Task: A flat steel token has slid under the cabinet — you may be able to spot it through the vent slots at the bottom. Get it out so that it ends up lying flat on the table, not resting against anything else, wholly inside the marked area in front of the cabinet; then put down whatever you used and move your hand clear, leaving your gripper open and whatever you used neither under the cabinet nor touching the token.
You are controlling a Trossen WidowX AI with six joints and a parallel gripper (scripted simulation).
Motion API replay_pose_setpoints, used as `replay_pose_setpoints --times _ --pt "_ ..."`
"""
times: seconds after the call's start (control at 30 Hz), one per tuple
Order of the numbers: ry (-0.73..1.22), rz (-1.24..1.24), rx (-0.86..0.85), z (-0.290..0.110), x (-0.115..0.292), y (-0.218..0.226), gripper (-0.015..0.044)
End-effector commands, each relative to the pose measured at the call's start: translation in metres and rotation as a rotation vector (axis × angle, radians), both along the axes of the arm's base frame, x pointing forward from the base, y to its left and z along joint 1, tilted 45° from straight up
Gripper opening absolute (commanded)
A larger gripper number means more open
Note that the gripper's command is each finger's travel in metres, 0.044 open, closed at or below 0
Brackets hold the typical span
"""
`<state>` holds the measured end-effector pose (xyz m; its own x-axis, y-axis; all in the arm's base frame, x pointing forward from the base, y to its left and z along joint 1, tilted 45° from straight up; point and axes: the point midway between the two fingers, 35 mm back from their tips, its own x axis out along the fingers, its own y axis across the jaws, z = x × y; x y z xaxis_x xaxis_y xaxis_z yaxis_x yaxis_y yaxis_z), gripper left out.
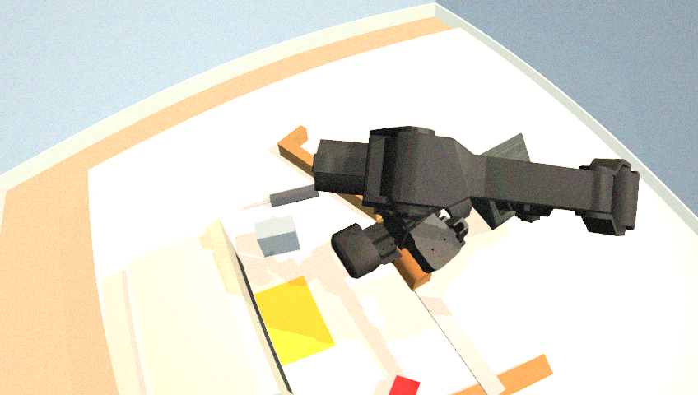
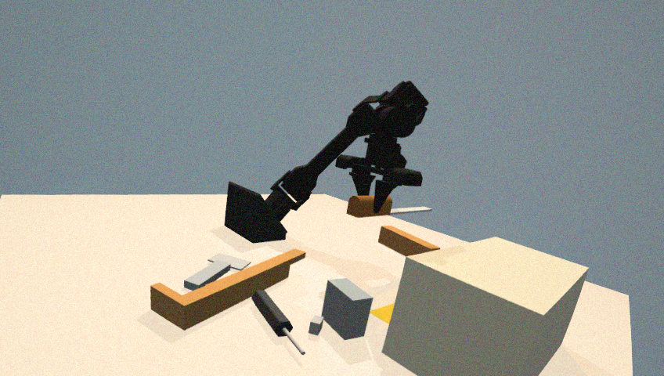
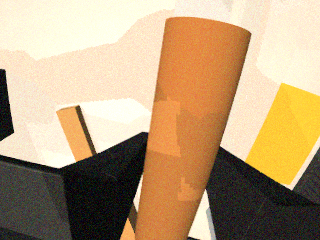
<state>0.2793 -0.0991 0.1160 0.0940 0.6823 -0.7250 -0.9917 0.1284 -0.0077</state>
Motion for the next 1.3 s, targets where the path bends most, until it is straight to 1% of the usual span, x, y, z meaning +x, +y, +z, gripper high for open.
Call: replay_pose_setpoints --times 0.0,1.27 --pt "0.017 -0.025 0.008 0.0008 0.0 -0.0003 0.0" --pt "0.22 -0.242 0.038 0.0007 -0.0001 -0.0007 0.0"
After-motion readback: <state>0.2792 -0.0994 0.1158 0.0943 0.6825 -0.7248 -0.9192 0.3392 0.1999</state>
